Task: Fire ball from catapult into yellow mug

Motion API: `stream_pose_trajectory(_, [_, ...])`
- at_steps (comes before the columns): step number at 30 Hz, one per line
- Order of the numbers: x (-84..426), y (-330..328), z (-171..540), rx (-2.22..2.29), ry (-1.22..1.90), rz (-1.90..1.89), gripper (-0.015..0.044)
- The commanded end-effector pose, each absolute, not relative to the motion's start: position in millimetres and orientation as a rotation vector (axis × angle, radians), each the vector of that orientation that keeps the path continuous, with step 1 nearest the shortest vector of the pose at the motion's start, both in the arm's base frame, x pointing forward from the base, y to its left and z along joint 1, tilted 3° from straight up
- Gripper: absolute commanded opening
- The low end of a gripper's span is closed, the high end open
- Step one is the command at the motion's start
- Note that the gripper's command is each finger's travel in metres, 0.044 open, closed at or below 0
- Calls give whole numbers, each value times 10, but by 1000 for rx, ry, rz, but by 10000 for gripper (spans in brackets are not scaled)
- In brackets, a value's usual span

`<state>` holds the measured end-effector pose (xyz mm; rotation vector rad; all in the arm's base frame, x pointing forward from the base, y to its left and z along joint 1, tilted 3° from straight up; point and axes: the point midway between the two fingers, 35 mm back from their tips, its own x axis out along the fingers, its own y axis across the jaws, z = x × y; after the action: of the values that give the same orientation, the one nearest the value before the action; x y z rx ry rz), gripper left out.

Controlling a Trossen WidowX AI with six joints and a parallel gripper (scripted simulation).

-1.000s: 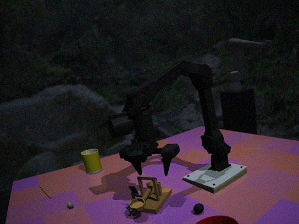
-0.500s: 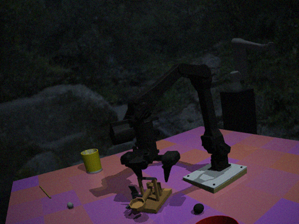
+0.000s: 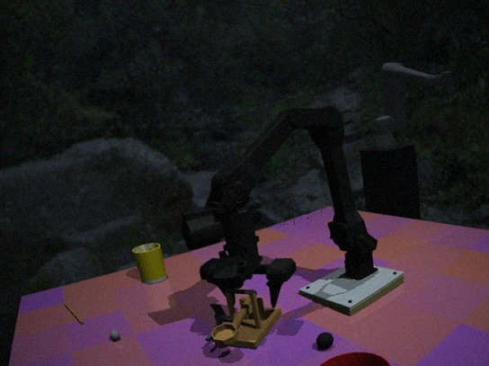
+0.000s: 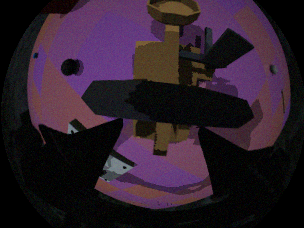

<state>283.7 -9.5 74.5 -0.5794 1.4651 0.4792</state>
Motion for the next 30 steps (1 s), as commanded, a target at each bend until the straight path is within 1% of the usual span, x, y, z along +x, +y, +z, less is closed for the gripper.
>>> stream_pose_trajectory(1, [2833,-103,658,-585,1468,482,440])
stream_pose_trajectory(8, [2829,-107,587,-585,1468,482,440])
stream_pose_trajectory(20, [2830,-101,625,-579,1467,480,125])
stream_pose_trajectory(25, [2830,-101,625,-579,1467,480,92])
stream_pose_trajectory(28, [2831,-90,871,-580,1467,480,13])
stream_pose_trajectory(29, [2820,-84,1010,-580,1467,480,0])
stream_pose_trajectory(30, [2810,-80,1093,-580,1467,480,0])
